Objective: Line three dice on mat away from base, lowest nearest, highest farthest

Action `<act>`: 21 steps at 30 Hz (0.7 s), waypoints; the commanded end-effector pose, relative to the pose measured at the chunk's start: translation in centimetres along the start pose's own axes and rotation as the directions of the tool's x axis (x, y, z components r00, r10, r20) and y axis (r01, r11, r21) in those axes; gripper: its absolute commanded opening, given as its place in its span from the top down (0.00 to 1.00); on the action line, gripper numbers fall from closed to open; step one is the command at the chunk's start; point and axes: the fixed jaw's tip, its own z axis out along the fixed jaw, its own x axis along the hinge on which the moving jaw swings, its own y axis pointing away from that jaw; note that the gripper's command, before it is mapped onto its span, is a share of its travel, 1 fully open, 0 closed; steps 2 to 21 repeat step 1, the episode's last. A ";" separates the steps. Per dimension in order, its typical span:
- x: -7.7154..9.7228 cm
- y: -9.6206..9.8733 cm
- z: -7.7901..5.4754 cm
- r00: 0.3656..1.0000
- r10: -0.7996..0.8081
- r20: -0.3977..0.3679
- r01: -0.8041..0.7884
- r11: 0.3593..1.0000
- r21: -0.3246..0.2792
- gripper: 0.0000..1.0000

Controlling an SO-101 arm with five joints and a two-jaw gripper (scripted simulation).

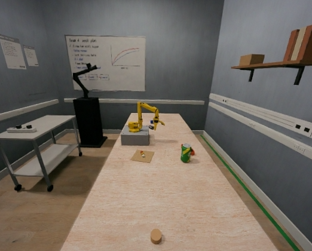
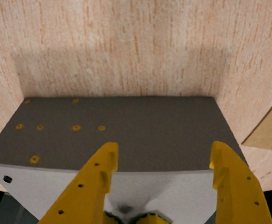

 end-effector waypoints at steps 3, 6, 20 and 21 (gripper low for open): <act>0.1 0.2 0.0 1.000 0.002 0.006 -0.002 1.000 0.000 0.73; 0.1 0.2 0.0 1.000 0.002 0.006 -0.002 1.000 0.000 0.73; 0.1 0.2 0.0 1.000 0.002 0.006 -0.002 1.000 0.000 0.73; 0.1 0.2 0.0 1.000 0.002 0.006 -0.002 1.000 0.000 0.73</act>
